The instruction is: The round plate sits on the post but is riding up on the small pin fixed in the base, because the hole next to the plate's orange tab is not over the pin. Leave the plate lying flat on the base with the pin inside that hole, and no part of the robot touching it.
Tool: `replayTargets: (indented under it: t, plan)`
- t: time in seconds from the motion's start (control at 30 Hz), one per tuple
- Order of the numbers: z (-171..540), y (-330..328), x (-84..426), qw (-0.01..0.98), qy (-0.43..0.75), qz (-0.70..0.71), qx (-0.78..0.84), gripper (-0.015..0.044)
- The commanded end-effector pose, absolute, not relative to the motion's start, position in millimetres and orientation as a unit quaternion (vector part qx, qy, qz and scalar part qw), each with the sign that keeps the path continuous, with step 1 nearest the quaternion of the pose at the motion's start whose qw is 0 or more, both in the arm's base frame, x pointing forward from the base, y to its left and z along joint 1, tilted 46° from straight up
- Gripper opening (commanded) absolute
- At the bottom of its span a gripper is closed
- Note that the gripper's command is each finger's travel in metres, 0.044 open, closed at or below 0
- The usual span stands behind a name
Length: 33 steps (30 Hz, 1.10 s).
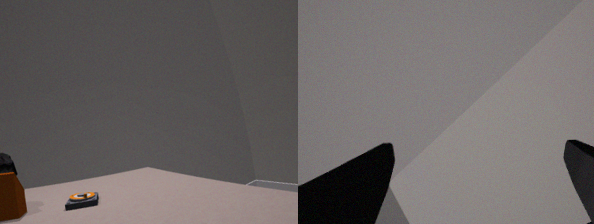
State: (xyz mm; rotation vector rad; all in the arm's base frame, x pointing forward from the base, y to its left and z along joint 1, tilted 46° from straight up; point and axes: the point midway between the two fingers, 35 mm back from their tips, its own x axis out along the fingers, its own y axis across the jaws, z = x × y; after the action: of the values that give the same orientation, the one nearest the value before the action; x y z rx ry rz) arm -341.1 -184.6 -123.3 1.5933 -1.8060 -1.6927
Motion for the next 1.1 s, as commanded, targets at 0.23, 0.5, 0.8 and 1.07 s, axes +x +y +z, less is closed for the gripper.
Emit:
replayTargets:
  t: [0.23,0.5,0.8,1.07]
  plan:
    - [-124.3,-272.2,-282.5,0.197,-0.469,-0.602,0.616,0.0190]
    - [-136.2,-334.5,-176.3,0.272,-0.303,-0.566,0.717,0.0000]
    - [-137.3,-364.9,-67.3,0.396,-0.117,-0.521,0.747,0.0000]
    - [-126.4,-368.1,35.9,0.487,0.042,-0.455,0.744,0.0000]
